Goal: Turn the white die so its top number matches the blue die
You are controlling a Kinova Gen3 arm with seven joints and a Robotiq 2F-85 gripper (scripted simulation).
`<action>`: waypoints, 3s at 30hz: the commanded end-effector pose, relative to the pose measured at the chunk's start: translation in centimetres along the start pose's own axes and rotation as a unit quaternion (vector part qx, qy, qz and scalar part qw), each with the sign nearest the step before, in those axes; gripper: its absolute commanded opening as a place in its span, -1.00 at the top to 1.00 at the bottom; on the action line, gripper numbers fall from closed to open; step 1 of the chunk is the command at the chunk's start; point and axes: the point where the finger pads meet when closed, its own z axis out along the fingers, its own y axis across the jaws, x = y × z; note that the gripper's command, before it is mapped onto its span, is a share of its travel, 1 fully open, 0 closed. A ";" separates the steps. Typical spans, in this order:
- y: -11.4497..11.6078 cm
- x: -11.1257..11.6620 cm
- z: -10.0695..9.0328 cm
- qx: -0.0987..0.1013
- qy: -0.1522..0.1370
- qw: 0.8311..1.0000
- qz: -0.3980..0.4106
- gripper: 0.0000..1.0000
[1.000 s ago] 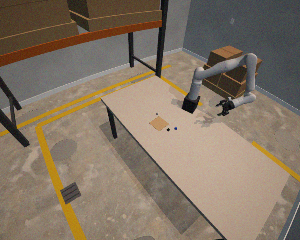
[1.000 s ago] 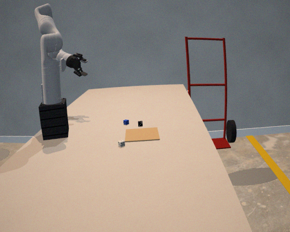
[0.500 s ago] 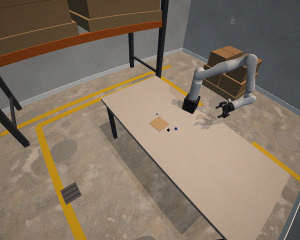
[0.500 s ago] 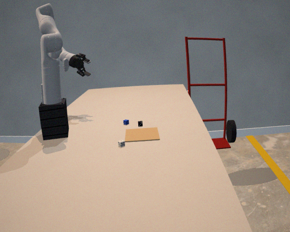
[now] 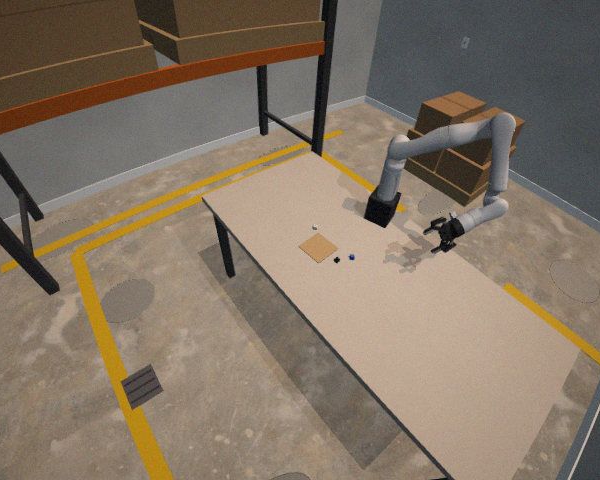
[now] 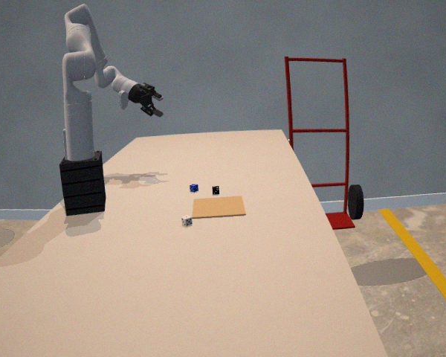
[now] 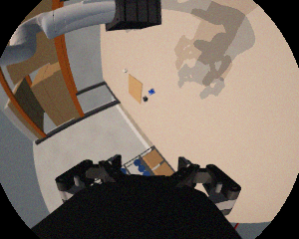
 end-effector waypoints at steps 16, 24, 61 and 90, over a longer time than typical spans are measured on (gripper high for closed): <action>-2.7 -8.8 17.8 -0.050 0.032 0.988 0.146 -1.00; -5.3 -10.1 25.1 -0.071 0.050 0.977 0.196 -1.00; -20.4 3.0 45.8 -0.137 0.212 0.894 0.371 -1.00; -28.4 20.2 45.6 -0.156 0.371 0.778 0.482 -1.00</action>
